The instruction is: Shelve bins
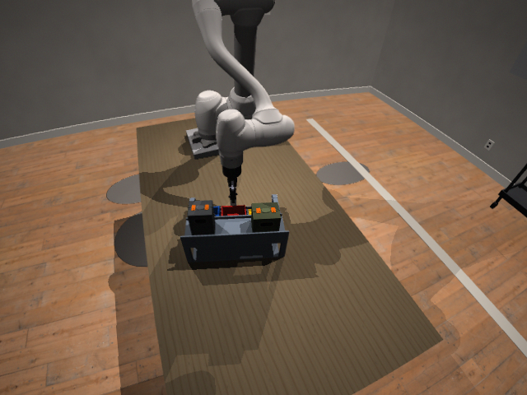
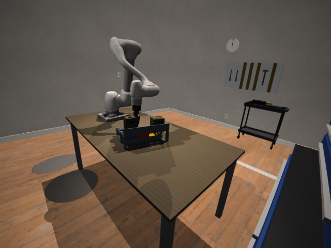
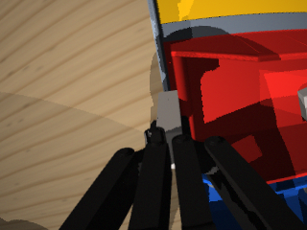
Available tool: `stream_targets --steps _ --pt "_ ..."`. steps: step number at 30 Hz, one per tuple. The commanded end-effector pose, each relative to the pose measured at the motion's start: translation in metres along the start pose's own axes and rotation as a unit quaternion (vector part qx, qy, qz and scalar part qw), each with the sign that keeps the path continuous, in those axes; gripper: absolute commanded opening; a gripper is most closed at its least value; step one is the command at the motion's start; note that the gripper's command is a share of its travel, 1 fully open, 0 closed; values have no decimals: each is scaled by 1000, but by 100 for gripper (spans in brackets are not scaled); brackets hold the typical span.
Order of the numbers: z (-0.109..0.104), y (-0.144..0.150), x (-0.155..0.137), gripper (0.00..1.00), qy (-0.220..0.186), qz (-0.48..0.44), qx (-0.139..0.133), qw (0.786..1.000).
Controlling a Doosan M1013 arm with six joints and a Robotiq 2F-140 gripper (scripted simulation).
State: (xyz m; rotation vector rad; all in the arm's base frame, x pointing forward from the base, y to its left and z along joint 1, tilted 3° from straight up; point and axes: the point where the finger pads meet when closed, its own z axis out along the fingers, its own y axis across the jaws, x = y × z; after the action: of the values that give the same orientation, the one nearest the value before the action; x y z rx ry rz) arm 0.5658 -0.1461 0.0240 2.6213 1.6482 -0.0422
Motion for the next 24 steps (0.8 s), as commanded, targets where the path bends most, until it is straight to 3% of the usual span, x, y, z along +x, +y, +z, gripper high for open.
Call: stream_targets --steps 1,24 --pt "0 0 0 10 0 0 0 1000" --pt "-19 -19 0 10 0 0 0 1000"
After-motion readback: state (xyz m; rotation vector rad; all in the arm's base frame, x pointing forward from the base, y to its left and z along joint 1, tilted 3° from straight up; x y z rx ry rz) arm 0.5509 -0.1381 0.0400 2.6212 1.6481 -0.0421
